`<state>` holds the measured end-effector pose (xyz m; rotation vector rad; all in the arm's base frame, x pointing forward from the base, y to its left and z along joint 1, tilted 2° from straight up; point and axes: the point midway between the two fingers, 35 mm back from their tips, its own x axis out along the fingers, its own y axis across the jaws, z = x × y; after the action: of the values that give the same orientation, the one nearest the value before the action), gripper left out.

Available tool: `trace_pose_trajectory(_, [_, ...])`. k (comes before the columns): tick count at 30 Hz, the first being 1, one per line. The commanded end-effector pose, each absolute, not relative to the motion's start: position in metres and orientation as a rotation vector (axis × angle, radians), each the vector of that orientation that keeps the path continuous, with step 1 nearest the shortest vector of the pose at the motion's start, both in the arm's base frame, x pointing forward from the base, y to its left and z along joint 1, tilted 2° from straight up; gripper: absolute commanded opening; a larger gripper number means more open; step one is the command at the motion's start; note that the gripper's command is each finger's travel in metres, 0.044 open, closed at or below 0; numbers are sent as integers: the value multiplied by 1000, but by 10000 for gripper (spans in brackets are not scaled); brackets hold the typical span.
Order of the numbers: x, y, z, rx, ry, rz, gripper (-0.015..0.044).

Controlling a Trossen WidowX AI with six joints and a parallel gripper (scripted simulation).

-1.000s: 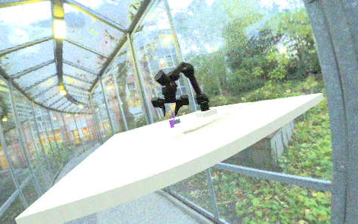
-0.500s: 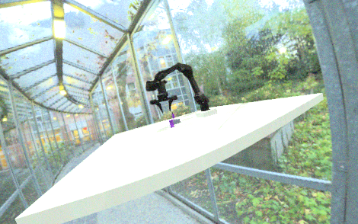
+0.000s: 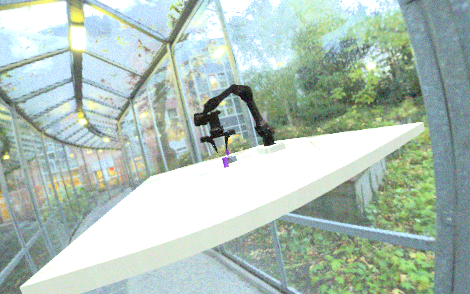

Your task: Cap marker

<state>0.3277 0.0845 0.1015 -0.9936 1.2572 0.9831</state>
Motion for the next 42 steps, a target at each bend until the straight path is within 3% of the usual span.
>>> trace_pose_trajectory(1, [328,84,92,-1001,1258,986,239])
trace_pose_trajectory(42, [330,87,29,-1001,1258,986,239])
